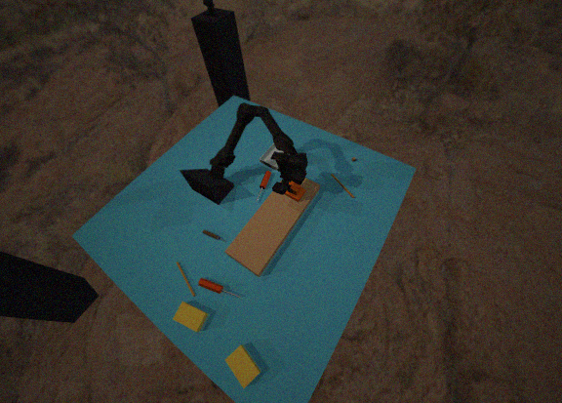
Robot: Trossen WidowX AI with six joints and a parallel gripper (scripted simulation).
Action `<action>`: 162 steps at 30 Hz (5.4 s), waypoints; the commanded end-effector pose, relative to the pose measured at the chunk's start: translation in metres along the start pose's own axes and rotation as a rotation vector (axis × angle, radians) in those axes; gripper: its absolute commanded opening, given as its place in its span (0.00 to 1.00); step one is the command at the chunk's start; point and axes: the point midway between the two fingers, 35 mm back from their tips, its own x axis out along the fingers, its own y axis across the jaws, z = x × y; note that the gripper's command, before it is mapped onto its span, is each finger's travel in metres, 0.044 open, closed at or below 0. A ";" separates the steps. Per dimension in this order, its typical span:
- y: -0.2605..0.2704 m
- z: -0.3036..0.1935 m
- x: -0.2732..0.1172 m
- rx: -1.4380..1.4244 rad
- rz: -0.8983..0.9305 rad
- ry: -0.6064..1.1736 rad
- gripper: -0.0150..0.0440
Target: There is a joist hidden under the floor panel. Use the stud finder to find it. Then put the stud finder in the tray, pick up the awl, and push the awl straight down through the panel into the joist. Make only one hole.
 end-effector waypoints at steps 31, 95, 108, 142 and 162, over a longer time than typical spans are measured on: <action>0.048 -0.001 -0.001 -0.018 0.020 0.003 0.25; -0.038 0.000 0.001 -0.019 0.016 0.004 0.25; -0.059 0.000 0.002 -0.019 0.015 0.004 0.25; -0.112 0.001 0.002 -0.020 0.012 0.003 0.25; -0.143 0.001 0.003 -0.020 0.011 0.003 0.25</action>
